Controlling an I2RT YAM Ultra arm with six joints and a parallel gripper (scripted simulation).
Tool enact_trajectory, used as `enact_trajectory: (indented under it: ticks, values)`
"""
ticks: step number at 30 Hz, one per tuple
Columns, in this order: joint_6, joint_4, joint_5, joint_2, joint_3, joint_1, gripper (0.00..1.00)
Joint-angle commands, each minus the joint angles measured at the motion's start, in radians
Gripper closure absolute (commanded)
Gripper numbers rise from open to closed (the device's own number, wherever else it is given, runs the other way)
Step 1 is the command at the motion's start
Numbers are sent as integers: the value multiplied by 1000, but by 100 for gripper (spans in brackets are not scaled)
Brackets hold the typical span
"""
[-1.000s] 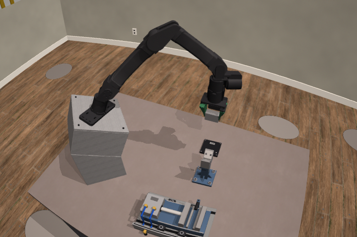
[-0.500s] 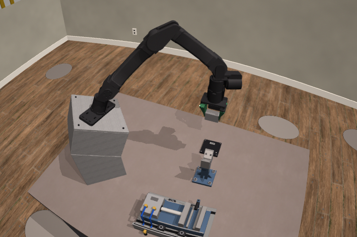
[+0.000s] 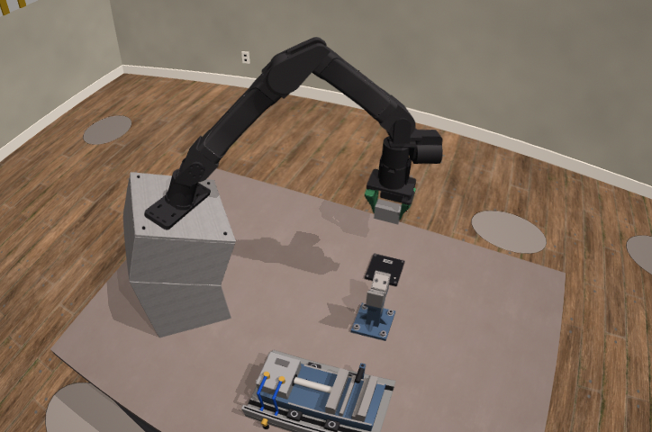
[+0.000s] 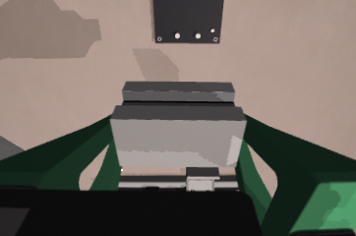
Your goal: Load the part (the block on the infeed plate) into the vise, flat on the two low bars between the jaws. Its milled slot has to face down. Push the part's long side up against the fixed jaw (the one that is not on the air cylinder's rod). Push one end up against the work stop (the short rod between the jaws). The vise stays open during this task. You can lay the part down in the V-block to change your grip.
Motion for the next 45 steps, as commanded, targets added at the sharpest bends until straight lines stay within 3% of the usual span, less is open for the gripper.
enact_trajectory:
  ticks: [1,23,45]
  values:
    - [-13,-10,-14,-42,34,-22,100]
    - [-98,11,-48,-36,-34,-112,100]
    - [-251,50,-108,-32,-90,-273,100]
